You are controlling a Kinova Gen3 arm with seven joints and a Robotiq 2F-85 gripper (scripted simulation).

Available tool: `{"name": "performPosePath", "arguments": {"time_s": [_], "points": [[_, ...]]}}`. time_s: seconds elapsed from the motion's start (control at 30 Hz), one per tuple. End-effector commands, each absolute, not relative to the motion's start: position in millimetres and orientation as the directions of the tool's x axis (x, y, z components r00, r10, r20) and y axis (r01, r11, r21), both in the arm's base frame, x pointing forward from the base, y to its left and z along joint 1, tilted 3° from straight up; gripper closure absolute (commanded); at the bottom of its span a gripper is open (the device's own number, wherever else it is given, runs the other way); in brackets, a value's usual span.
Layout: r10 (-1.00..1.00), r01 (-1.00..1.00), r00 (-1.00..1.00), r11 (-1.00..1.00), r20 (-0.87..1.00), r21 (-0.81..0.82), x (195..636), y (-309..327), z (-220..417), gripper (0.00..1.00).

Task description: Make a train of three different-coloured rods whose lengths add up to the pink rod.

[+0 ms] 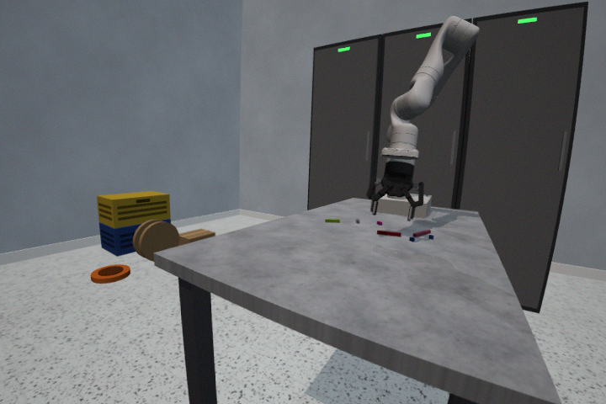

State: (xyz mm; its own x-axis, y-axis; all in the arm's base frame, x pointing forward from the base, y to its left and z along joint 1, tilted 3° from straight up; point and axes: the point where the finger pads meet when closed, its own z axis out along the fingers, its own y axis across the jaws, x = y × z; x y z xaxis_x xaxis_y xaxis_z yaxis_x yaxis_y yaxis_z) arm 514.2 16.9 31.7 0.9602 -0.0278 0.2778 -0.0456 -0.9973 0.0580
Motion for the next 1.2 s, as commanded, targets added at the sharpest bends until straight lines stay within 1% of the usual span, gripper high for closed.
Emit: {"name": "performPosePath", "arguments": {"time_s": [0.0, 0.03, 0.13, 0.27, 0.37, 0.47, 0.7, 1.17], "points": [[-0.03, -0.043, 0.966, -0.998, 0.258, 0.042, 489, 31, 38, 0.0], [-0.03, -0.043, 0.966, -0.998, 0.258, 0.042, 489, 31, 38, 0.0], [-0.064, -0.07, 0.979, -0.997, 0.193, 0.027, 440, 38, 33, 0.0], [-0.098, -0.1, 0.987, -0.995, 0.124, 0.014, 389, 45, 30, 0.0], [-0.115, -0.116, 0.99, -0.993, 0.086, 0.008, 361, 48, 30, 0.0], [-0.126, -0.126, 0.99, -0.992, 0.062, 0.006, 343, 50, 29, 0.0], [-0.133, -0.133, 0.99, -0.991, 0.046, 0.004, 331, 52, 30, 0.0], [-0.133, -0.133, 0.99, -0.991, 0.046, 0.004, 331, 52, 30, 0.0]]}}
